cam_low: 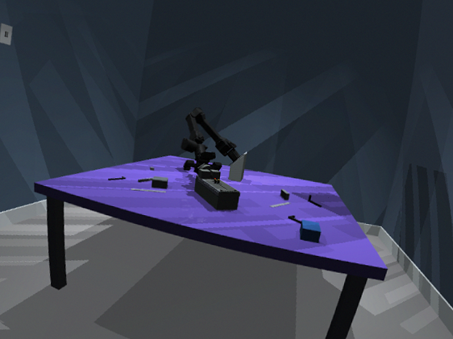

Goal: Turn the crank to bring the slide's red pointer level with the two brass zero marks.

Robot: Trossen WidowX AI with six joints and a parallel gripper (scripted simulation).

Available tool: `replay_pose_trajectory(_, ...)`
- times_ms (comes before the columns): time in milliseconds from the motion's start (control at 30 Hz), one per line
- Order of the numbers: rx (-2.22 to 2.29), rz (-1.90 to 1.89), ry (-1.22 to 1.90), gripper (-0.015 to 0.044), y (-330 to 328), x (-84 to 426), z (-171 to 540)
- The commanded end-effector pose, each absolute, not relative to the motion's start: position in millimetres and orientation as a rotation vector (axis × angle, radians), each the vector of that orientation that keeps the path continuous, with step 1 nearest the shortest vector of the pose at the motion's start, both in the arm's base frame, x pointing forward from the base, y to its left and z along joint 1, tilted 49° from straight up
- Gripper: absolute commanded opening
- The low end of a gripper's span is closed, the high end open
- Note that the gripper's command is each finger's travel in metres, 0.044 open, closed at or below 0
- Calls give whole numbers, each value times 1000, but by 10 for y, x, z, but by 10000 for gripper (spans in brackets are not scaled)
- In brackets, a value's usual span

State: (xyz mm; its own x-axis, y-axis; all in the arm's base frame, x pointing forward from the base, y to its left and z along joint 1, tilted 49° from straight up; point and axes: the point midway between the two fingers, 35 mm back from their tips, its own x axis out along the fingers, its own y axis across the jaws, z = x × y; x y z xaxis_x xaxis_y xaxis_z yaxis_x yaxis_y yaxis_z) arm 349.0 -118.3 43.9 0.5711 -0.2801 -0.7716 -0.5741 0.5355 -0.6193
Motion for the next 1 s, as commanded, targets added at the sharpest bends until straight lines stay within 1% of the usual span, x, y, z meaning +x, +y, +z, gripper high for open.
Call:
replay_pose_trajectory(0,-1028,224,990,0,-1097,3446,431)
replay_pose_trajectory(967,-1026,224,989,0,-814,3480,732)
